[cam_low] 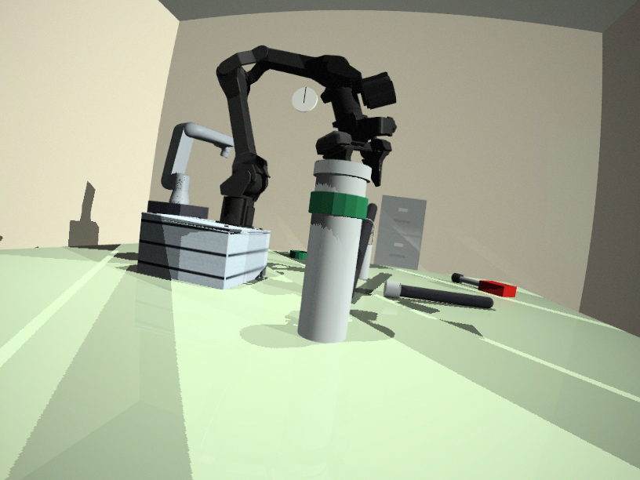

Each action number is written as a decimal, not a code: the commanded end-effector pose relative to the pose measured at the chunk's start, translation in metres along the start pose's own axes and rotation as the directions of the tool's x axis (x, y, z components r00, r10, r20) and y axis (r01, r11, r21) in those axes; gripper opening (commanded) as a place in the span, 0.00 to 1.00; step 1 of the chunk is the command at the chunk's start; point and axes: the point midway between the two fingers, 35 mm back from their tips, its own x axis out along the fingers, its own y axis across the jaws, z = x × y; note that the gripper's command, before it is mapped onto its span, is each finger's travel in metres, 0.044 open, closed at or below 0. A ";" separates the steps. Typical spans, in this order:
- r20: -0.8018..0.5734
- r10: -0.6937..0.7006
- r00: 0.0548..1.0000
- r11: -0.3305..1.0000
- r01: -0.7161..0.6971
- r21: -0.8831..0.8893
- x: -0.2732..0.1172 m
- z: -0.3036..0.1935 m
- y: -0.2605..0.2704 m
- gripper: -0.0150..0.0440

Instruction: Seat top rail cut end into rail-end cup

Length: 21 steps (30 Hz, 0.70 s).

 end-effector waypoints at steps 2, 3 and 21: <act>-0.154 -0.093 0.984 0.847 0.160 0.507 0.038 -0.011 0.012 1.00; -0.178 -0.109 0.978 0.796 0.193 0.573 0.044 -0.014 0.014 1.00; -0.278 -0.186 0.942 0.495 0.334 0.802 0.072 -0.028 0.020 1.00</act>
